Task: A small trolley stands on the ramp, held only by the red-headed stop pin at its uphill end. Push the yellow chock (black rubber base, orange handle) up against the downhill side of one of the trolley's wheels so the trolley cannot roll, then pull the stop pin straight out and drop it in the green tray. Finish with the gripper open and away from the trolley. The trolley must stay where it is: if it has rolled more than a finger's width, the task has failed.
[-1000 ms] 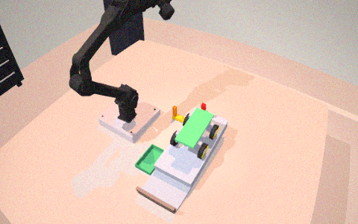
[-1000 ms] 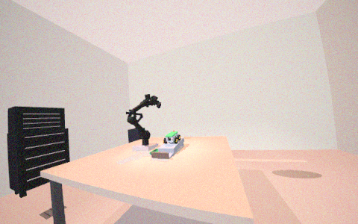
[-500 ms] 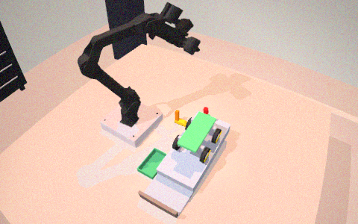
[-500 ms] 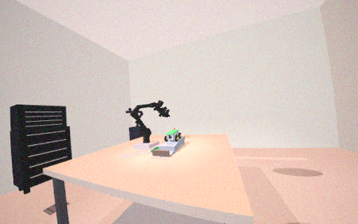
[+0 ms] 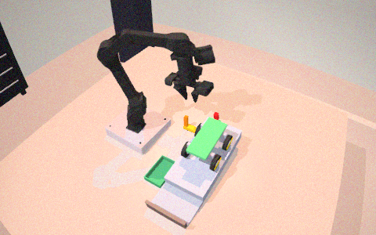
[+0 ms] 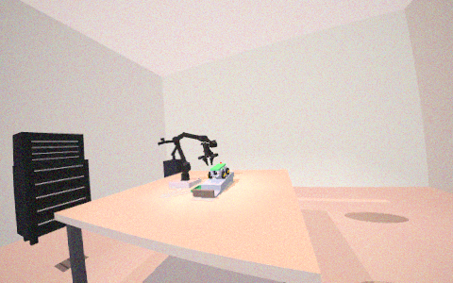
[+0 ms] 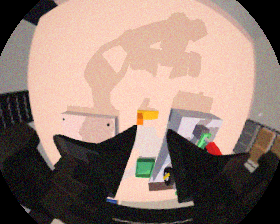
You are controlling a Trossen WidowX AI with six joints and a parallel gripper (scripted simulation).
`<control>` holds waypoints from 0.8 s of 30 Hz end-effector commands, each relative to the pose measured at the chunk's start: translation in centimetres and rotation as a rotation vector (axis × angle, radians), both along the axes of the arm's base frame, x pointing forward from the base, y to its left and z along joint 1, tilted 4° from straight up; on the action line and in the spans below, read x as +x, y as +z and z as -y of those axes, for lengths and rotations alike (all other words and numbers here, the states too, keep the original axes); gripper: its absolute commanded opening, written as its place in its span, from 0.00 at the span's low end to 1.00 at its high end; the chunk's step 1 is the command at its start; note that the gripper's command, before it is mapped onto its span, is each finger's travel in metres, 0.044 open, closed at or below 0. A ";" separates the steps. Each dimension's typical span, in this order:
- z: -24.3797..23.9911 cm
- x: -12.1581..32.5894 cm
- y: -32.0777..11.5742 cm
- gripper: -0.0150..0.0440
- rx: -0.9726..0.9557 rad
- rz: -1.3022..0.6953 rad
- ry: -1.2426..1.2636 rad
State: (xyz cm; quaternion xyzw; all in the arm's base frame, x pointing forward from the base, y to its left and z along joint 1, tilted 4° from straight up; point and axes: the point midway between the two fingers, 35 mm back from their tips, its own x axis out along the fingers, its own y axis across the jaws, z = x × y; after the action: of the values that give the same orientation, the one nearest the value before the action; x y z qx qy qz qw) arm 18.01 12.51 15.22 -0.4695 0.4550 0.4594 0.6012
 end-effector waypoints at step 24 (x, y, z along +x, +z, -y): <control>1.3 -0.7 -6.1 0.58 -0.063 -0.108 0.061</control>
State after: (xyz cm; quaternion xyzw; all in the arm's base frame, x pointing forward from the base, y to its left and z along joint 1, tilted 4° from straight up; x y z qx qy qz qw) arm 17.33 11.08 9.49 -0.4775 0.4869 0.4855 0.5469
